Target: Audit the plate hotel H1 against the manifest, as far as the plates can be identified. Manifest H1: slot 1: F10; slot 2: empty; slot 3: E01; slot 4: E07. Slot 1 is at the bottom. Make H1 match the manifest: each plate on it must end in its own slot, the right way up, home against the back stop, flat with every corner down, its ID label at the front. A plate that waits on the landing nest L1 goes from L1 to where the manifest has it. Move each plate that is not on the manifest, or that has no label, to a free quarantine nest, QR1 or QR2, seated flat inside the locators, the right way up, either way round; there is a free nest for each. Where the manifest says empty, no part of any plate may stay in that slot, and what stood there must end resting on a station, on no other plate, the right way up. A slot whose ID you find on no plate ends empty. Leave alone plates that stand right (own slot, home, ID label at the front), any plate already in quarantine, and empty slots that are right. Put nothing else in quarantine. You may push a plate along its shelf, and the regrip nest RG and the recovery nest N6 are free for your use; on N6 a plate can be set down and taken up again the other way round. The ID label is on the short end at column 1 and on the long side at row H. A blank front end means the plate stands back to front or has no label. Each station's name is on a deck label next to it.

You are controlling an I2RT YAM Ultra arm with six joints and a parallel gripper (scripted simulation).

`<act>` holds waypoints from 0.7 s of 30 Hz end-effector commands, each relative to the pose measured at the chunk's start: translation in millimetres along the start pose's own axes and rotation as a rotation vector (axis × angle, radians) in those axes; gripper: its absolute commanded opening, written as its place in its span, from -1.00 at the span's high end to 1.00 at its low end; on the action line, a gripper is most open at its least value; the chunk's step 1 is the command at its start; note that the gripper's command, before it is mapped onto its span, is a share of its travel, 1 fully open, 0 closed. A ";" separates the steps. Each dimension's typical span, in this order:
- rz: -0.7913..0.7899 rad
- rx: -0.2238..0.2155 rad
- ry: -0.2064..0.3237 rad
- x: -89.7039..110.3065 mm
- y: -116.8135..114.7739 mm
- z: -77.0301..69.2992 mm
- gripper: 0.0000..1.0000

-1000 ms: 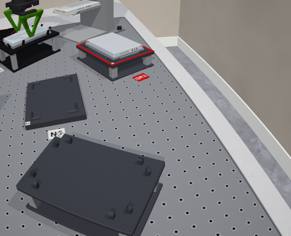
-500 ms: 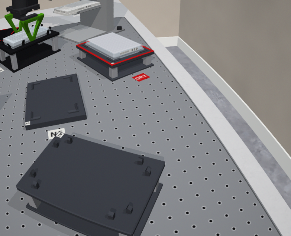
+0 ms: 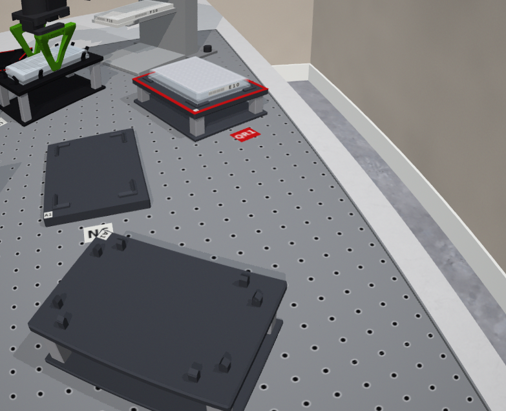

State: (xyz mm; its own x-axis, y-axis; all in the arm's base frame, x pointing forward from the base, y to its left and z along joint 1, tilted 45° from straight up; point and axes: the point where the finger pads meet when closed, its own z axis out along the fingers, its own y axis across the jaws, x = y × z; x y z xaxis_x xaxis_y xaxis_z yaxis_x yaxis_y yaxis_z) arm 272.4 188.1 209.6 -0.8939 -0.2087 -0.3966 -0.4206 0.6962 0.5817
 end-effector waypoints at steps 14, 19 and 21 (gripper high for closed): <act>-0.002 0.000 -0.009 -1.7 0.4 -8.1 -0.72; -0.002 0.000 -0.009 -1.6 0.3 -13.0 -0.72; -0.002 0.000 -0.009 -1.6 0.3 -13.0 -0.72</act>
State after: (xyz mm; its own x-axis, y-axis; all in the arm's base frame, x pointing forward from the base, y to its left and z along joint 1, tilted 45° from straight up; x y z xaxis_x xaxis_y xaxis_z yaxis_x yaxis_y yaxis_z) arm 270.5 183.2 213.1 -0.8957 -0.2123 -0.3908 -0.4195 0.6951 0.5838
